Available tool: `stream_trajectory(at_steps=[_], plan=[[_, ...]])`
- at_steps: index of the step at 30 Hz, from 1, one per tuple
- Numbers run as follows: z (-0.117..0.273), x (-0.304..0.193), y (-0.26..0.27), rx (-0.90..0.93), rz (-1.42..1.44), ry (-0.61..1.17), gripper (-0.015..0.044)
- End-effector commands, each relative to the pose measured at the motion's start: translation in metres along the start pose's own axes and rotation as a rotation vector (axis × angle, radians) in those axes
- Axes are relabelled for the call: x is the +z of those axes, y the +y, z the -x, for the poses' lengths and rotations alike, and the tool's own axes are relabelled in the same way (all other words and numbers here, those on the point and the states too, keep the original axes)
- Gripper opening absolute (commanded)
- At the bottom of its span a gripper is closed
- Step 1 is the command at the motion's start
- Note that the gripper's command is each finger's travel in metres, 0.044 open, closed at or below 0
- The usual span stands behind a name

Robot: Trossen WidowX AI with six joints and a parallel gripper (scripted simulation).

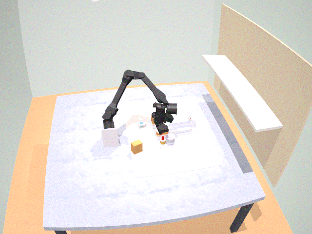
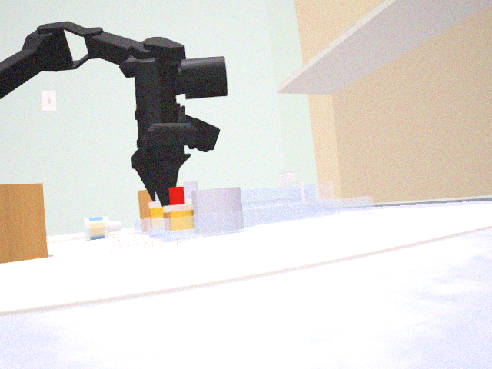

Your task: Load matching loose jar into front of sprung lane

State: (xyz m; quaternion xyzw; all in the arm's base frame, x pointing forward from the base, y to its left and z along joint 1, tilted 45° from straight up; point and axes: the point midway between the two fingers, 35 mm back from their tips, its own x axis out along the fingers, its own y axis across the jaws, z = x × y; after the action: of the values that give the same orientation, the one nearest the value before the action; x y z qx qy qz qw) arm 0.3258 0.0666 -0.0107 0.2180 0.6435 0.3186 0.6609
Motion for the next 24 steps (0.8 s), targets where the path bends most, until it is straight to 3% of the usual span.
stream_trajectory(at_steps=[1,16,24], plan=[[0.0,0.0,0.0,0.001,0.004,0.0,0.0294],[0.02,-0.002,0.0,0.0,0.004,0.001,0.0294],[0.022,-0.025,-0.002,-0.001,0.003,0.002,0.0294]])
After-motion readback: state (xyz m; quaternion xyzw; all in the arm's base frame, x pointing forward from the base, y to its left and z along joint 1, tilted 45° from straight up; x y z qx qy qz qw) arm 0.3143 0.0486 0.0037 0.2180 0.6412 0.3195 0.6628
